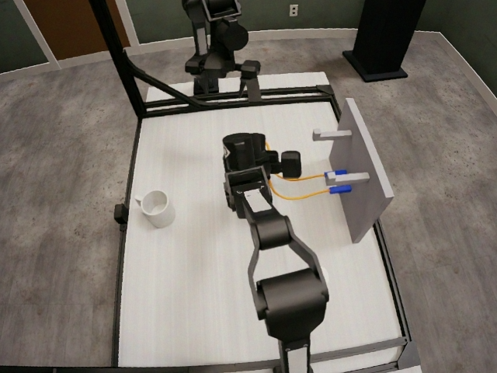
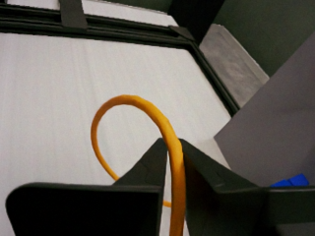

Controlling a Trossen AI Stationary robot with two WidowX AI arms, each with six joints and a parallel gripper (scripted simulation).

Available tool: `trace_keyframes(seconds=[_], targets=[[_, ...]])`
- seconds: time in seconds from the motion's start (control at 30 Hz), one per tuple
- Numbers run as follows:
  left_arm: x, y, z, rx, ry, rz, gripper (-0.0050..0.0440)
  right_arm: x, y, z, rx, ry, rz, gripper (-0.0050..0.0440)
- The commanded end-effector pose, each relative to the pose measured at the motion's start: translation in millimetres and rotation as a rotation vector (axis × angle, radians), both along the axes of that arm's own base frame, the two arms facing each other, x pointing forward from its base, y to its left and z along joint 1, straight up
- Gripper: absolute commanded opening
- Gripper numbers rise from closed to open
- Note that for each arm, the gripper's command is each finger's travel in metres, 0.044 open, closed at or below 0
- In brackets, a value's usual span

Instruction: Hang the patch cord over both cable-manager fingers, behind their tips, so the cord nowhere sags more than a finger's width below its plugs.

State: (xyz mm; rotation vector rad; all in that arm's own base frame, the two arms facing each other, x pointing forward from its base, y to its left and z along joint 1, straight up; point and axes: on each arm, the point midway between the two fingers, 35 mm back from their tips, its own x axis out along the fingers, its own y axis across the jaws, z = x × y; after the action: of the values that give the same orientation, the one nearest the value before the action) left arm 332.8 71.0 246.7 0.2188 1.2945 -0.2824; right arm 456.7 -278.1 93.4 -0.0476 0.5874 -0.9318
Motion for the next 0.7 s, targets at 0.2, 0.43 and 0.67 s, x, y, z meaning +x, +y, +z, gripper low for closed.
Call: trace_keyframes(seconds=[0.2, 0.43, 0.67], targets=[[-3.7, -0.1, 6.8, 0.005, -0.019, 0.0, 0.044, -2.4, -12.8, 34.7, 0.027, -0.072, -0.027, 0.0025], [-3.7, -0.1, 6.8, 0.005, -0.019, 0.0, 0.044, -6.3, -19.3, 43.3, 0.051, -0.089, -0.043, 0.0025], [-3.7, -0.1, 6.8, 0.005, -0.019, 0.0, 0.044, -10.4, -25.2, 51.7, 0.074, -0.106, -0.058, 0.0025]])
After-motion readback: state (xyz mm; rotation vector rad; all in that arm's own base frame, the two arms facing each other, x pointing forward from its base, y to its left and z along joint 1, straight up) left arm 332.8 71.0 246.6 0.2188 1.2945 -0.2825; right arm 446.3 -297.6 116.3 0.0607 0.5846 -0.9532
